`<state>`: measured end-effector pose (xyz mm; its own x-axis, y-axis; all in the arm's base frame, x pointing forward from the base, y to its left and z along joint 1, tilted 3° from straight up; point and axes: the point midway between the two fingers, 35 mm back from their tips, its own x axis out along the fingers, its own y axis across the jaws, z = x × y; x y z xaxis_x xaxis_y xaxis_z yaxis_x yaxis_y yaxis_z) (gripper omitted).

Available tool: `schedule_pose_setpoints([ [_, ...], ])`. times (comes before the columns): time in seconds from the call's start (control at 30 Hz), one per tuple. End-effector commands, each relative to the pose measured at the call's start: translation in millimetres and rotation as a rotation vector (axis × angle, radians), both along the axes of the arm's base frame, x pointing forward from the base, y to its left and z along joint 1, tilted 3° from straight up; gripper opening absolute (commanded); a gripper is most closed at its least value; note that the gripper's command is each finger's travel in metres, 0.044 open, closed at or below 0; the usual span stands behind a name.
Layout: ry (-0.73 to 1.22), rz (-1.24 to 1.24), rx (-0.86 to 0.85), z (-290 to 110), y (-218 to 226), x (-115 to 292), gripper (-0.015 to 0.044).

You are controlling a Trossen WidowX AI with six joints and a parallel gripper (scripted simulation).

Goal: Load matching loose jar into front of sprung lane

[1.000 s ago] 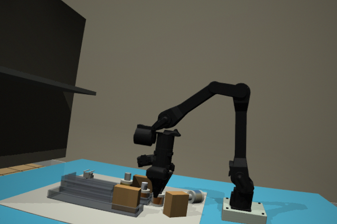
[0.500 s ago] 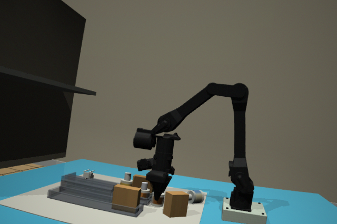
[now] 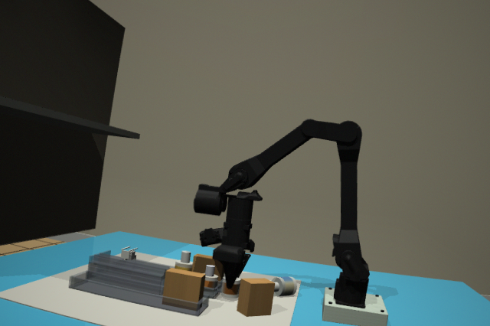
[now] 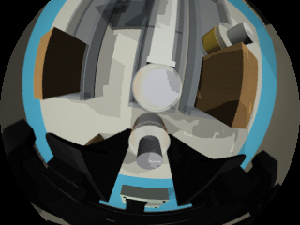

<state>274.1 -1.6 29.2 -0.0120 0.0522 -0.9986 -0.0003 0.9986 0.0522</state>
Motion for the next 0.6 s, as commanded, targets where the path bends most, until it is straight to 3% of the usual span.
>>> schedule_pose_setpoints([
  [0.0,0.003,-0.014,-0.01,15,-5,2,0.0],
  [0.57,-0.016,-0.001,0.001,95,-8,3,0.0],
])
